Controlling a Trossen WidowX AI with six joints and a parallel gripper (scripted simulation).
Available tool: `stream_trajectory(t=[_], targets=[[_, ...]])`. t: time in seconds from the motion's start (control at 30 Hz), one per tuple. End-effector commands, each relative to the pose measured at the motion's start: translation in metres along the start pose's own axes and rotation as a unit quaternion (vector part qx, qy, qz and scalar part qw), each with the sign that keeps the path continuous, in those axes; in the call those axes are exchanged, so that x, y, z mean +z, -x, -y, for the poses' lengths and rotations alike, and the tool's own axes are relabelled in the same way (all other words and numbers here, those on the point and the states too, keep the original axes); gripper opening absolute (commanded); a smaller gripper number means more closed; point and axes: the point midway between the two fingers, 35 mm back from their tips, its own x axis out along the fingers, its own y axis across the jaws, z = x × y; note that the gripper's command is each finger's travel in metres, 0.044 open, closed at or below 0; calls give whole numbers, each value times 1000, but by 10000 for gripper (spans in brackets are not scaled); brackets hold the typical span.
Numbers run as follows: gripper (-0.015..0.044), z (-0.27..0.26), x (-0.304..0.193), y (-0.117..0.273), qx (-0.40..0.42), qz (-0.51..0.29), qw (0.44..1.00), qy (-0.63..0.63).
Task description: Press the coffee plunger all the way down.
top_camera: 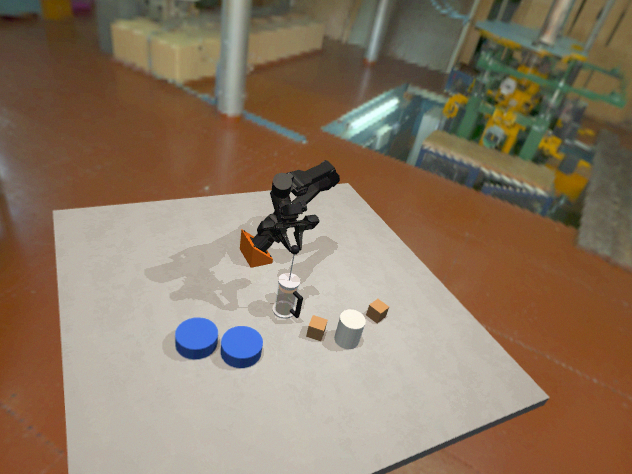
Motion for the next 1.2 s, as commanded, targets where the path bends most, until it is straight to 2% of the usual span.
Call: stream_trajectory(t=[0.0, 1.17], targets=[[117, 0, 0, 0, -1, 1, 1000, 0], [117, 5, -35, -28, -3, -3, 1000, 1]])
